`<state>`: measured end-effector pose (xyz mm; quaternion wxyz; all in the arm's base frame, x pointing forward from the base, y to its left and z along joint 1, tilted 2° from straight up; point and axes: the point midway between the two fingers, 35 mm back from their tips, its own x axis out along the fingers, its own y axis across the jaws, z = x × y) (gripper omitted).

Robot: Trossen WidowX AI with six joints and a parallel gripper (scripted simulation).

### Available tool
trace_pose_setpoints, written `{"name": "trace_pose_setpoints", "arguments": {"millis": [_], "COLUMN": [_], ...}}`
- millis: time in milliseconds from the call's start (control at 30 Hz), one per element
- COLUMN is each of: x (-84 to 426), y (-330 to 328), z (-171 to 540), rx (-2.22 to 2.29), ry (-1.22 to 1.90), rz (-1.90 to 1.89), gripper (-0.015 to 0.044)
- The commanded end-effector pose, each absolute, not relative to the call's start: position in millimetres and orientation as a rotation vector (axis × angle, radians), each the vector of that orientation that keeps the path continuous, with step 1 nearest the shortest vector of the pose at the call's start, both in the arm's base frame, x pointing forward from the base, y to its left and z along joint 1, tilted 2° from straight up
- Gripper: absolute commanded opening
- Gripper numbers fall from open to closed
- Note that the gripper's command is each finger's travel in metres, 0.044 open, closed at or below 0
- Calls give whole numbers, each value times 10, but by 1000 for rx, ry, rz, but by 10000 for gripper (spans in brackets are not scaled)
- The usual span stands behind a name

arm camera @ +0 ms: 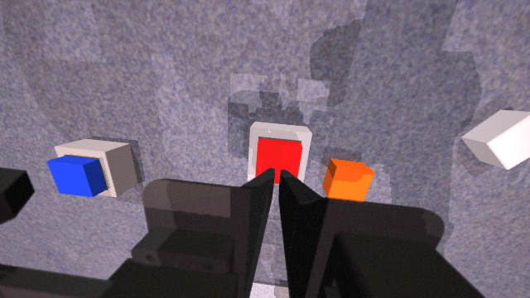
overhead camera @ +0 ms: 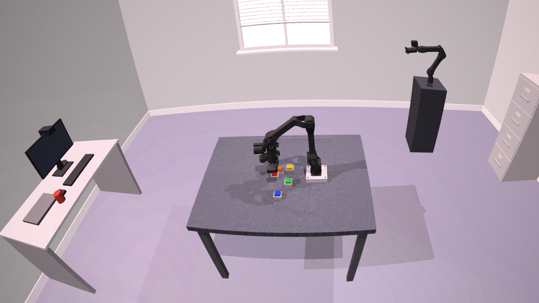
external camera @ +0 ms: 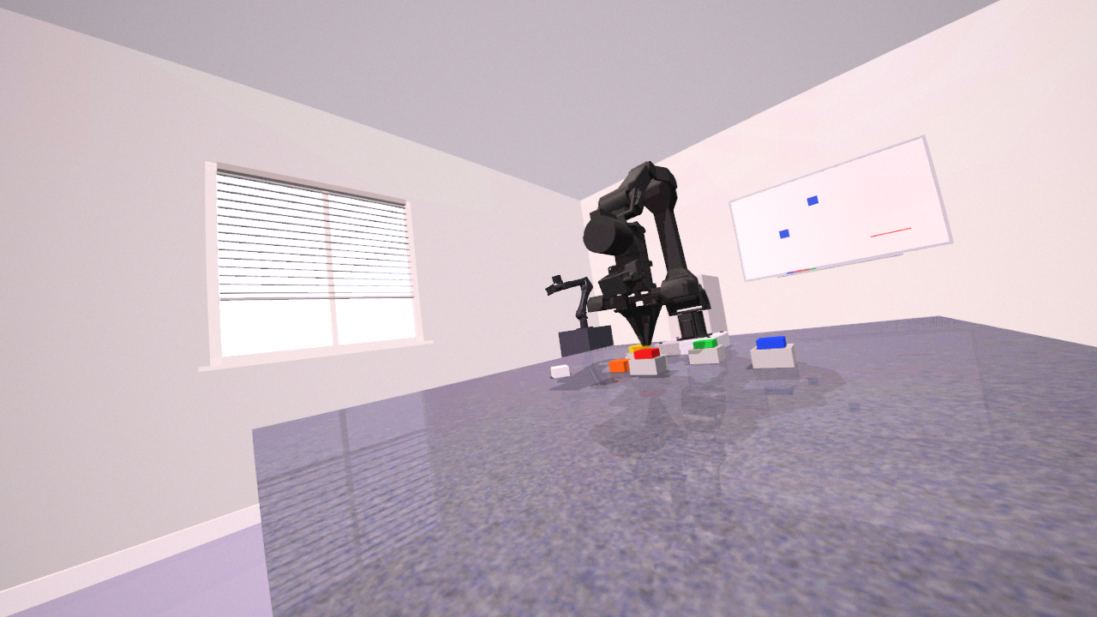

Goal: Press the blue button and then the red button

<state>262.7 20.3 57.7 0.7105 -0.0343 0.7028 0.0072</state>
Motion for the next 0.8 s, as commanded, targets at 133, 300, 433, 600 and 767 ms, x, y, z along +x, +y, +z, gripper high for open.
{"name": "trace_pose_setpoints", "arguments": {"millis": [133, 300, 433, 600, 767], "x": [2689, 2686, 2529, 2281, 2281], "y": [413, 1134, 1718, 2201, 2201], "z": [820, 1026, 1186, 1321, 1321], "rx": [-72, -66, -62, -59, -59], "ry": [1537, 1537, 1539, 1541, 1541], "rz": [20, 27, 31, 34, 34], "gripper": [99, 230, 335, 400, 400]}}
